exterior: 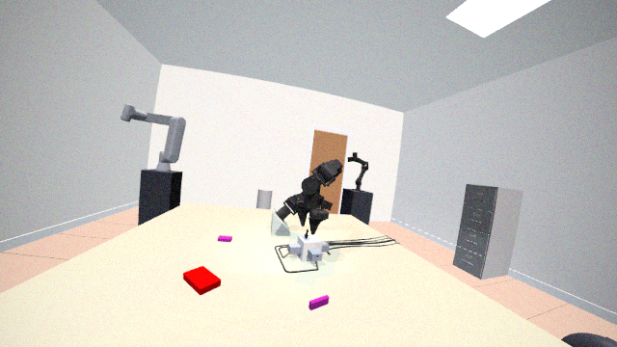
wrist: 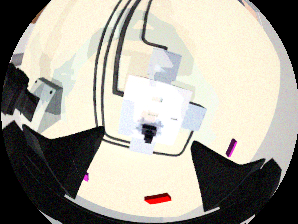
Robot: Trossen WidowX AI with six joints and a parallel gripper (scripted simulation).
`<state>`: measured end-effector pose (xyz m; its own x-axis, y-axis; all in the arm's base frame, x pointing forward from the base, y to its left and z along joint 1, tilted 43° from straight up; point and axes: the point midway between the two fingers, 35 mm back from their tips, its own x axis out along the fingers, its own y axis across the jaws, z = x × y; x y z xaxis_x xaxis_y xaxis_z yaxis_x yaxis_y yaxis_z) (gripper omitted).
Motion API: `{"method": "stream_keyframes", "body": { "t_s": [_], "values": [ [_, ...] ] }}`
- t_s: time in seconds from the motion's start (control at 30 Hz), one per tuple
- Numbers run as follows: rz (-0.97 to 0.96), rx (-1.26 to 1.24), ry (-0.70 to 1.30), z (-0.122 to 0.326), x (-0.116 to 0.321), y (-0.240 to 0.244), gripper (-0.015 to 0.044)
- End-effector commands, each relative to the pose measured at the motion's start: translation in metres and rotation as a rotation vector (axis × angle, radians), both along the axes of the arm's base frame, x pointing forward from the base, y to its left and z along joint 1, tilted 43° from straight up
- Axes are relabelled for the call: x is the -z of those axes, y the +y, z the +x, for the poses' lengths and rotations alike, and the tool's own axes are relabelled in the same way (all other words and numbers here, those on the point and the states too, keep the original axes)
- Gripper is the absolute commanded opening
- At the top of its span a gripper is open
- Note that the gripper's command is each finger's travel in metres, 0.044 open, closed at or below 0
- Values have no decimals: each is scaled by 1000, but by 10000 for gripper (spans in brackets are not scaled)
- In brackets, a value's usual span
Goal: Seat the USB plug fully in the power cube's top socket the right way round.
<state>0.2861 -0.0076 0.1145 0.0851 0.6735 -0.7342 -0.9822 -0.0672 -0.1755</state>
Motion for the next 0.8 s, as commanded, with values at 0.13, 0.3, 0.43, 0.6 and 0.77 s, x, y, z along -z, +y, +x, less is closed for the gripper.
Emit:
{"method": "stream_keyframes", "body": {
  "t_s": [0.13,0.3,0.43,0.6,0.77],
  "values": [
    [0,0,0,0,1,1,361],
    [0,0,0,0,1,1,230],
    [0,0,0,0,1,1,125],
    [0,0,0,0,1,1,13],
    [0,0,0,0,1,1,0]
  ]
}}
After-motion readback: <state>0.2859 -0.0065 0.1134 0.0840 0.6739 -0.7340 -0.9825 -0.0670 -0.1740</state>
